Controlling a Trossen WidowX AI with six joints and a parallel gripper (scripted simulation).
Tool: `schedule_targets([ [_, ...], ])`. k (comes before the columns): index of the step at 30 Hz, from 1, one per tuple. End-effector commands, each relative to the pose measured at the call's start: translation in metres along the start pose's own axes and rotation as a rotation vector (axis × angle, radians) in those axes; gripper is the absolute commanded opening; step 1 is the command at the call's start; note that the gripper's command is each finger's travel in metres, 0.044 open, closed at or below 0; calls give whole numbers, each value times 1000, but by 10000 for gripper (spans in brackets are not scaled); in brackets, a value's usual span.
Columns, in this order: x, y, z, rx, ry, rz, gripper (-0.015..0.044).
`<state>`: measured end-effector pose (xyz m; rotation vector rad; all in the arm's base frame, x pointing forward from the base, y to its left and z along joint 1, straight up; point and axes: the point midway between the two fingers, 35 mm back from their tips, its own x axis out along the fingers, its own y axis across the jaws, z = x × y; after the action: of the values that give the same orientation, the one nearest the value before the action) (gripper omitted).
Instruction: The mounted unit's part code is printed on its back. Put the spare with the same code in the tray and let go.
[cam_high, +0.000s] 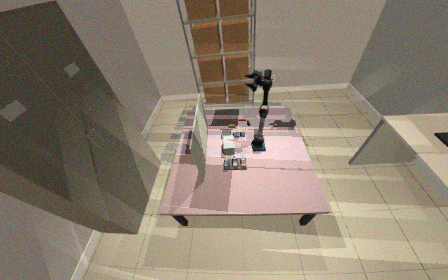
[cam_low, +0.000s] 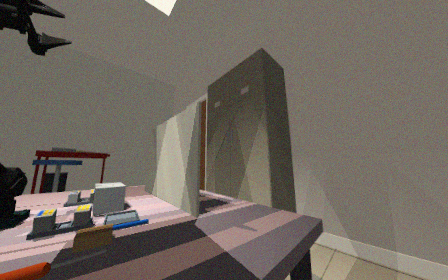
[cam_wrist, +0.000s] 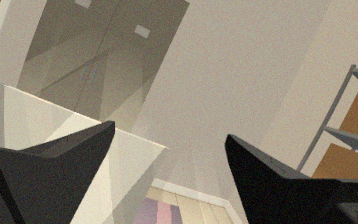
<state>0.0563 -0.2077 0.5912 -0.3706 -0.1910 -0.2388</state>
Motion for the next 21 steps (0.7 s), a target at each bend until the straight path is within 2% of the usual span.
schedule_targets([
  [1, 0, 0, 0, 0, 0, 0, 426],
  [2, 0, 0, 0, 0, 0, 0, 440],
  [9, 0, 13, 12, 30, -39, 25, 440],
  [13, 6, 75, 49, -84, -39, 59, 440],
  [21, 45, 184, 65, -246, 71, 145, 440],
])
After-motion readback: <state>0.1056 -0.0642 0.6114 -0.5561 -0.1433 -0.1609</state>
